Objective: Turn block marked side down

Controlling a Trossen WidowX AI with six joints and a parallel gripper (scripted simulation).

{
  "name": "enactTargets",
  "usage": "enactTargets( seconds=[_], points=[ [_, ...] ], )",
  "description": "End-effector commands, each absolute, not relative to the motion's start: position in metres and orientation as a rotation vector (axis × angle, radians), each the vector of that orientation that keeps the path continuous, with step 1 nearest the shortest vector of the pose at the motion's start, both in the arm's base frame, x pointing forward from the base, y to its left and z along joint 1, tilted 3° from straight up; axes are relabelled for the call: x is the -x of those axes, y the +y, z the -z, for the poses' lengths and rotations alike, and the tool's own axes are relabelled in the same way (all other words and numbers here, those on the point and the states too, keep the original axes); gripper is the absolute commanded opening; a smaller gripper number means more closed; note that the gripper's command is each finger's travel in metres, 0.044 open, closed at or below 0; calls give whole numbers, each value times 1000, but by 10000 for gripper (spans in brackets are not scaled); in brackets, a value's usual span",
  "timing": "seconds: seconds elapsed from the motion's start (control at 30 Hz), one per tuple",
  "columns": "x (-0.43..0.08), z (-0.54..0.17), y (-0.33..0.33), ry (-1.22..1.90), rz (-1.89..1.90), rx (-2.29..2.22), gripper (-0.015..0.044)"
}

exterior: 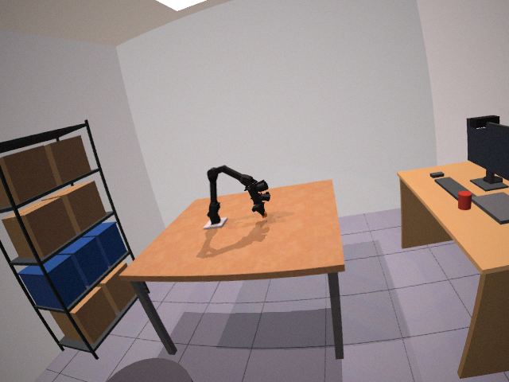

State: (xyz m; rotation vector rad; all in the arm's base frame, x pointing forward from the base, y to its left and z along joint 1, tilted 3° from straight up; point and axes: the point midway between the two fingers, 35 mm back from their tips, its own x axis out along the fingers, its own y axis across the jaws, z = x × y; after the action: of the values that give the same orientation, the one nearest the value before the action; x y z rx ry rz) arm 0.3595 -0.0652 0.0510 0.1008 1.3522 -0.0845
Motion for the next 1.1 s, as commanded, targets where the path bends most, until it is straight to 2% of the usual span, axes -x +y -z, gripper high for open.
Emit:
enactTargets(
  seconds=[0.0, 1.07],
  points=[
    [-358, -50, -65, 1291, 88, -106, 0],
    [-363, -27, -66, 875, 104, -81, 0]
  ],
)
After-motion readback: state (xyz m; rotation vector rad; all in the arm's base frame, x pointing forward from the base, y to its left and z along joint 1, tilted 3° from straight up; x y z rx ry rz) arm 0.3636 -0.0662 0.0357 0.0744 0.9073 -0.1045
